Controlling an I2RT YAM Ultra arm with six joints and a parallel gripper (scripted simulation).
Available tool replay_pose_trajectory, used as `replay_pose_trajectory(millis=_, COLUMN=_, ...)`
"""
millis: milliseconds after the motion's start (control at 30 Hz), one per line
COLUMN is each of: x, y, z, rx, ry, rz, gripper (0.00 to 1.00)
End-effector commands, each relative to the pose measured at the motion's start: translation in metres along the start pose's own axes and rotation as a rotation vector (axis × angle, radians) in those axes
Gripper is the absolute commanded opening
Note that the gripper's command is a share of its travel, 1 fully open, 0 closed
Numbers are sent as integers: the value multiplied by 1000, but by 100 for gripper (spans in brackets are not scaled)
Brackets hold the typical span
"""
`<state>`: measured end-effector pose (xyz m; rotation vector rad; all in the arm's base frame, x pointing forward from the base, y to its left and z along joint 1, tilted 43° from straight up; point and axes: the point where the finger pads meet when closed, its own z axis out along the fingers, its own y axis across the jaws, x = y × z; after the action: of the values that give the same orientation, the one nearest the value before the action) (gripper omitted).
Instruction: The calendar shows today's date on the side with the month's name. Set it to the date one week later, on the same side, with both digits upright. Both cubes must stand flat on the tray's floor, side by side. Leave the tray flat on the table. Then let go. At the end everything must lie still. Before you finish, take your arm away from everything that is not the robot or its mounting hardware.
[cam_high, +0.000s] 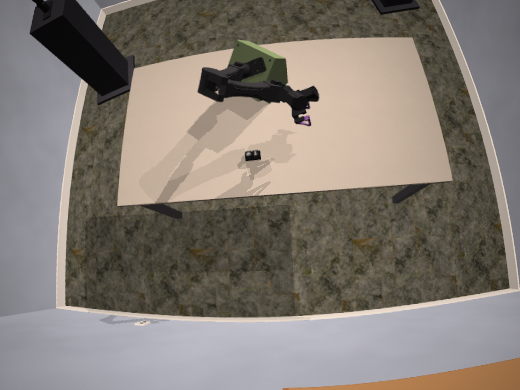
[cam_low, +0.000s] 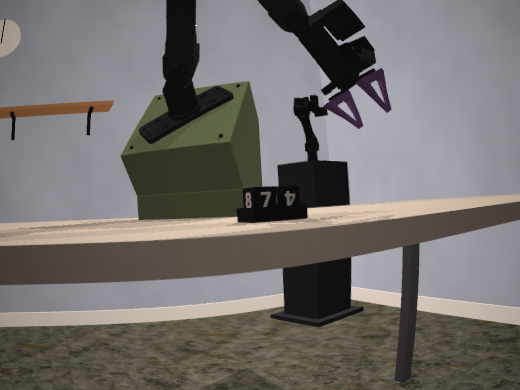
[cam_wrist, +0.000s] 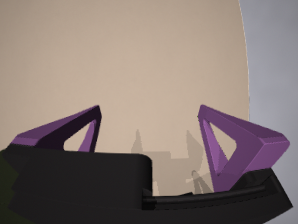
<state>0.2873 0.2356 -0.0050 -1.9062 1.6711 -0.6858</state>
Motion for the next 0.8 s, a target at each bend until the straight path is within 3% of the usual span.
replay_pose_trajectory(millis=0, x=-3, y=-2, z=-2, rx=6, ry=-8, rz=2, gripper=100)
replay_pose_trajectory(millis=600, x=-4, y=-6, z=-3, rx=12, ry=-11, rz=3, gripper=100)
replay_pose_trajectory(millis=700, x=15, y=-24, z=-4, rx=9, ry=36, rz=-2, gripper=100)
replay_pose_trajectory(millis=767, x=43, y=-47, z=-9, rx=0, ry=102, rz=-9, gripper=100)
